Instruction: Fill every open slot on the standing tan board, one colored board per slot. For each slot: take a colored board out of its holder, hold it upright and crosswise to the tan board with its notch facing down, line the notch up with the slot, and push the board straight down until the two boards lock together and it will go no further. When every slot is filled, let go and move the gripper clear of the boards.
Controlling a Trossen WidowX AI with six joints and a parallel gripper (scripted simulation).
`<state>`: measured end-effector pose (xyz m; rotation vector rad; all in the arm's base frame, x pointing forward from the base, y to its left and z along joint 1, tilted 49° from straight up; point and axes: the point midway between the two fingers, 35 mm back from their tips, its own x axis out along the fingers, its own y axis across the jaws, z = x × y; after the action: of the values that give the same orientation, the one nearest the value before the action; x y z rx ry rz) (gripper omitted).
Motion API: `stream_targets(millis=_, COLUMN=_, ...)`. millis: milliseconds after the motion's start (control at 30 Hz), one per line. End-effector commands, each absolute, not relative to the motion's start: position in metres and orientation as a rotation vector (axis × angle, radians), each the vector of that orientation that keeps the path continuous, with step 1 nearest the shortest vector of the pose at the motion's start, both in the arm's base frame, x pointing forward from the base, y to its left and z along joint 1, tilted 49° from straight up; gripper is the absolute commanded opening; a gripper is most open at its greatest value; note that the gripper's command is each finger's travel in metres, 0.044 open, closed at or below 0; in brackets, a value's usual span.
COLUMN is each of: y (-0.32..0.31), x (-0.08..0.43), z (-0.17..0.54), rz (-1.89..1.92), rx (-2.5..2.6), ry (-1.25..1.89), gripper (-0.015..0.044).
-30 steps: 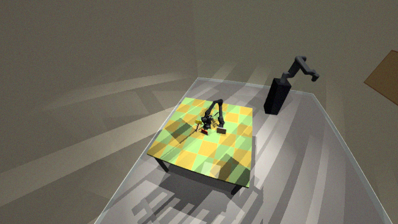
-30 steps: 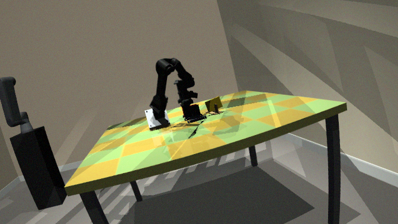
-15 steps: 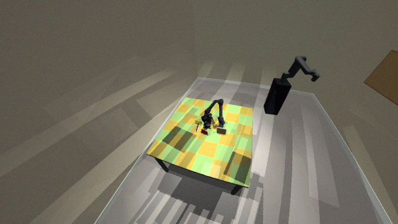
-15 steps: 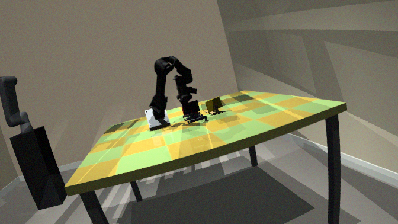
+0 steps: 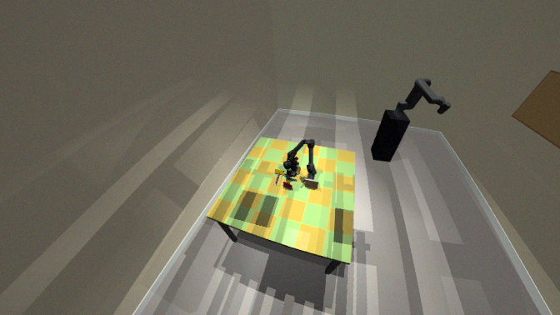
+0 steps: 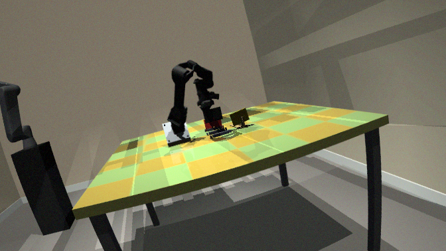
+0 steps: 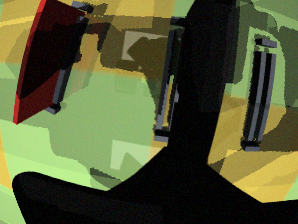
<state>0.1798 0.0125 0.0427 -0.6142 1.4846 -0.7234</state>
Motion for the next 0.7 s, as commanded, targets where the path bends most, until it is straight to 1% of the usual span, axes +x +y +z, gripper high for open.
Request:
stream_targets(millis=0, y=0.021, x=0.181, z=0.048, rz=-0.72, rx=-0.607, ry=1.482, gripper=0.0)
stream_targets(millis=433, y=0.037, x=0.183, z=0.063, rz=-0.719, rx=-0.606, ry=1.484, gripper=0.0)
stream_targets(millis=667, y=0.04, x=0.195, z=0.061, rz=-0.705, rx=-0.602, ry=1.492, gripper=0.0)
